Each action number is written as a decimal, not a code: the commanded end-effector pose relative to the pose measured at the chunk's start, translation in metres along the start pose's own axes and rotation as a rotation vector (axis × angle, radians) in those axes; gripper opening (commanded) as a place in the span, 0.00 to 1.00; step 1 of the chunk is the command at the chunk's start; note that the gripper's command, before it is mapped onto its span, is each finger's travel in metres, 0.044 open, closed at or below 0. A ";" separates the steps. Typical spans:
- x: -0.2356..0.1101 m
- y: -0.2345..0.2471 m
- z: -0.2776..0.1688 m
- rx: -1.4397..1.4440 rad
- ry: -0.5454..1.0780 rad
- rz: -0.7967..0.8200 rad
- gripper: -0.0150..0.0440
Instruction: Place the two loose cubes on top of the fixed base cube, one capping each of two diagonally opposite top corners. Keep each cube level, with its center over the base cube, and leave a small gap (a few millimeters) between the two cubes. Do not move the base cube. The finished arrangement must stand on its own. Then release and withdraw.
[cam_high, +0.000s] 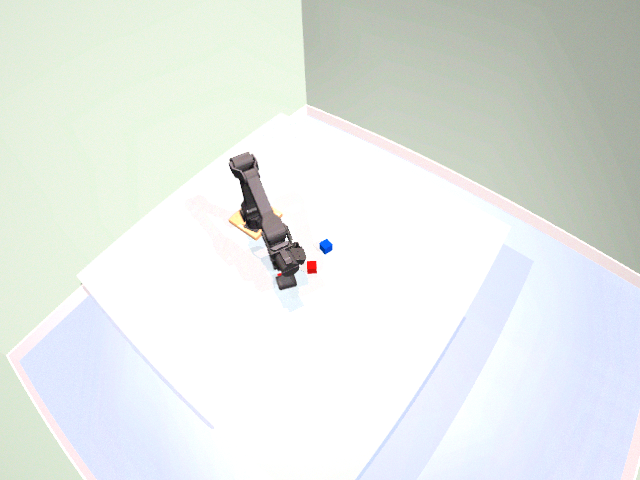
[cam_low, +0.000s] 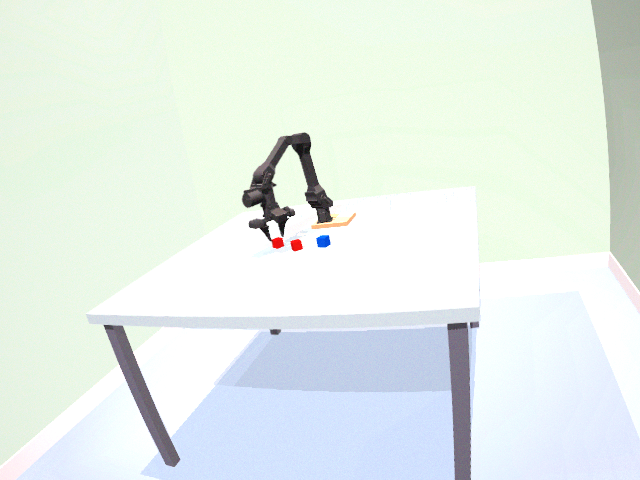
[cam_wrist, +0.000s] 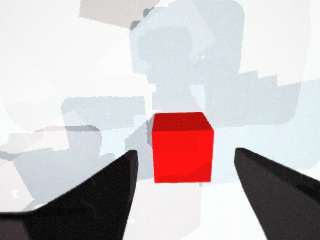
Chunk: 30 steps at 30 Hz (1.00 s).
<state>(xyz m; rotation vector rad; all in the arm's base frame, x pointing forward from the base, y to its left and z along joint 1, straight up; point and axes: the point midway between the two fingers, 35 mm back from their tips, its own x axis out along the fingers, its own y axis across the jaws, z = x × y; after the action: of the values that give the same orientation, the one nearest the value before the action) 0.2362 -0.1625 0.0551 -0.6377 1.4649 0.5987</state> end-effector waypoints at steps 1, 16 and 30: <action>0.008 0.001 -0.001 0.003 0.006 0.005 0.70; 0.017 0.002 -0.001 0.003 0.006 0.005 0.43; -0.018 -0.004 0.000 0.003 0.006 0.004 0.43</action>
<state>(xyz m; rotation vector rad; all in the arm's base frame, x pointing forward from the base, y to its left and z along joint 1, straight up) 0.2367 -0.1630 0.0623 -0.6271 1.4740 0.6105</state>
